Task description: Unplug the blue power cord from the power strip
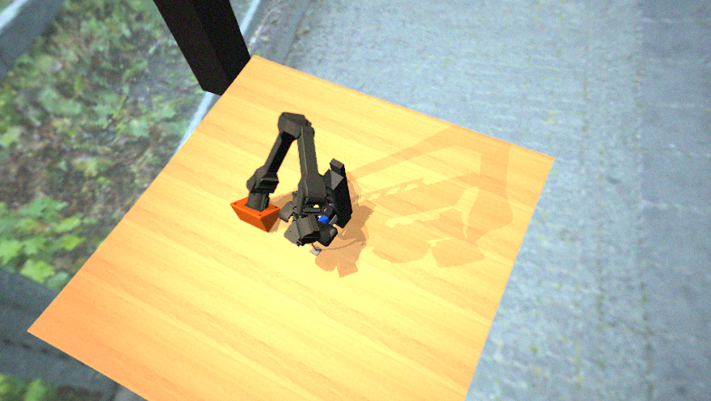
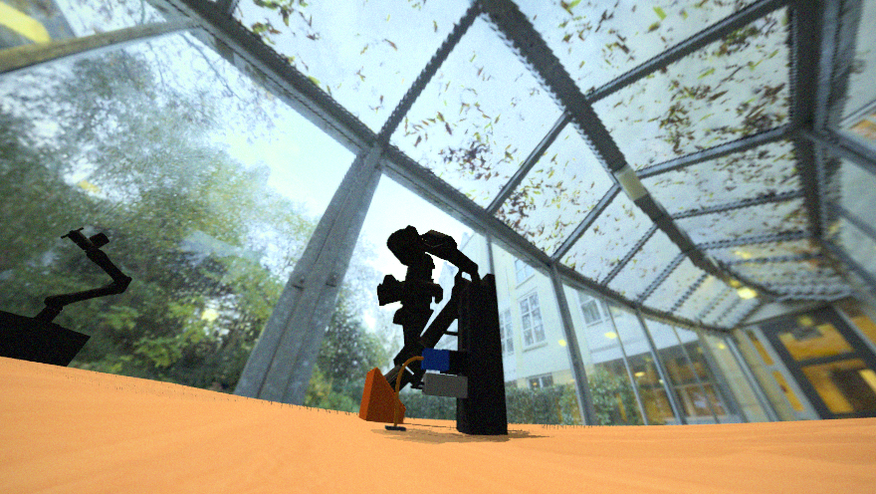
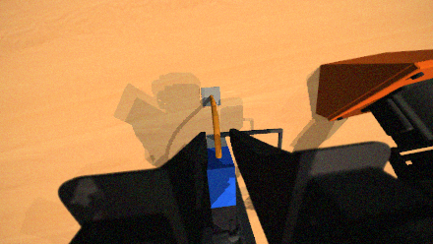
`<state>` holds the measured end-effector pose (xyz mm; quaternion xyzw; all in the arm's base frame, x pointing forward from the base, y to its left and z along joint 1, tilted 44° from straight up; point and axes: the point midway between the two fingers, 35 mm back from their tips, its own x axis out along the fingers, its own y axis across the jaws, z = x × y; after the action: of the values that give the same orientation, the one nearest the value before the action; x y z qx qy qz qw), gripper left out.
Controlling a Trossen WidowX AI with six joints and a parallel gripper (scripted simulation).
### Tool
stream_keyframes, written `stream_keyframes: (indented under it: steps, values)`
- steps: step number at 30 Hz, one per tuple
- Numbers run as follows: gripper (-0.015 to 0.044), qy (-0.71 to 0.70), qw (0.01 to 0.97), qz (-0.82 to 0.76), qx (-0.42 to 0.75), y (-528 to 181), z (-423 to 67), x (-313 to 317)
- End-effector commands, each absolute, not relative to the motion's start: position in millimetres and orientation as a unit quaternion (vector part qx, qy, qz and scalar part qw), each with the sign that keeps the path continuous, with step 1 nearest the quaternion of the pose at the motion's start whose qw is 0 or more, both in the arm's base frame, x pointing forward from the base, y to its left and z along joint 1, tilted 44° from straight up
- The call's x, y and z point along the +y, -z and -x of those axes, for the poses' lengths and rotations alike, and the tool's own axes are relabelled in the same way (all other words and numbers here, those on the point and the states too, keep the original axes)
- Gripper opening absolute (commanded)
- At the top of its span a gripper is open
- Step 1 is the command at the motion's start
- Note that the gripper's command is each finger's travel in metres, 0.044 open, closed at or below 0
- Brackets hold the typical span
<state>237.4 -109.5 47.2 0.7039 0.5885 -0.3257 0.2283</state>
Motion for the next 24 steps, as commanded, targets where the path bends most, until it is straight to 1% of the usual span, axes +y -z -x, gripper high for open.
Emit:
stream_keyframes:
  steps: [1, 13, 24]
  values:
    - [0.0160, 0.324, 0.228, -0.704, 0.590, -48.6, -238.3, -106.5]
    - [0.0160, 0.329, 0.218, -0.709, 0.585, -54.0, -237.3, -114.0]
    - [0.0160, 0.329, 0.218, -0.709, 0.585, -61.2, -239.4, -107.0]
